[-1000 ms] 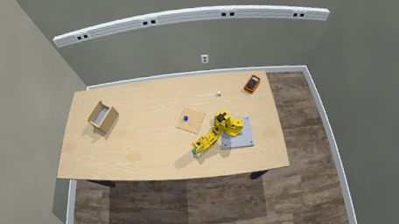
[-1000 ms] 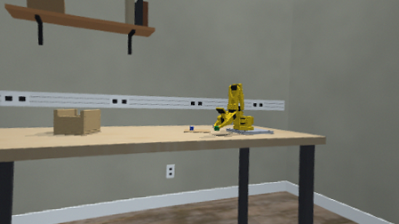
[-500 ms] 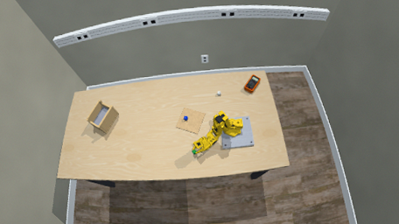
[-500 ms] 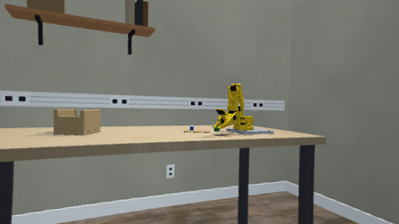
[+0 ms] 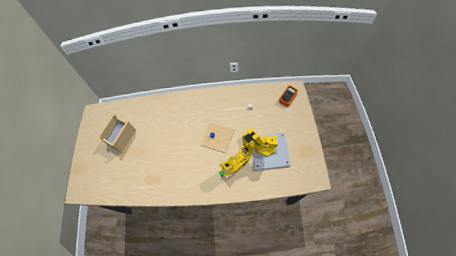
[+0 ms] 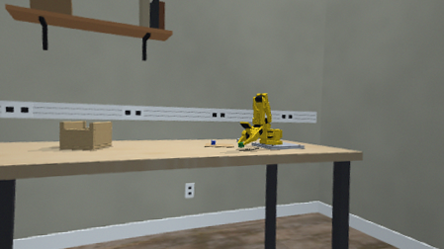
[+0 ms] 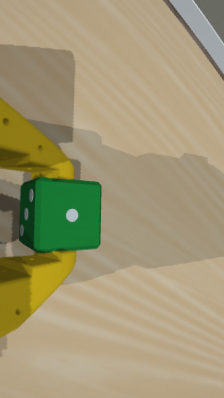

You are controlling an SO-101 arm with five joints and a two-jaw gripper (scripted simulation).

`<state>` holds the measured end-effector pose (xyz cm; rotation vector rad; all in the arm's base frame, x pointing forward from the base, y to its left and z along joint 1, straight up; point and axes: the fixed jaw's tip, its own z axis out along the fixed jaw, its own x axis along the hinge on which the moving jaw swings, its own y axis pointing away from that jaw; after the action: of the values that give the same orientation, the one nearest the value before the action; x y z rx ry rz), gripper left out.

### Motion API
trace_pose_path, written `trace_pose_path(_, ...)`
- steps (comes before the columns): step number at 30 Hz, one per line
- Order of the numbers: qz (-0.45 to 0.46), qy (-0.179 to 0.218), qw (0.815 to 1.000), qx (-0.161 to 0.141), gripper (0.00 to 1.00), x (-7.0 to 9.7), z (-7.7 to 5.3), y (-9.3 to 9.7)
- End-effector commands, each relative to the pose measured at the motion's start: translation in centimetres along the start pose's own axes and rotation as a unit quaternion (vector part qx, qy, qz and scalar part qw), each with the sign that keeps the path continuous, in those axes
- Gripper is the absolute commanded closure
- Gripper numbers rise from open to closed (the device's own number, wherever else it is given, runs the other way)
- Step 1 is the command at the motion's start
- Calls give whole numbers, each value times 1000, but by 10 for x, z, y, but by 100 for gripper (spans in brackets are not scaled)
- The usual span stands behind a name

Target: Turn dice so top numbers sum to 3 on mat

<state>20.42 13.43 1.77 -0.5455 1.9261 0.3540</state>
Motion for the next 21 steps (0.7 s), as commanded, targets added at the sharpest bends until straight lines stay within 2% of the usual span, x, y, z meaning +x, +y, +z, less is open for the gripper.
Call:
trace_pose_path(1,-6,-7,1000,-3,100,-2,2,2)
trace_pose_path(21,-6,-7,1000,-3,100,5,5,2)
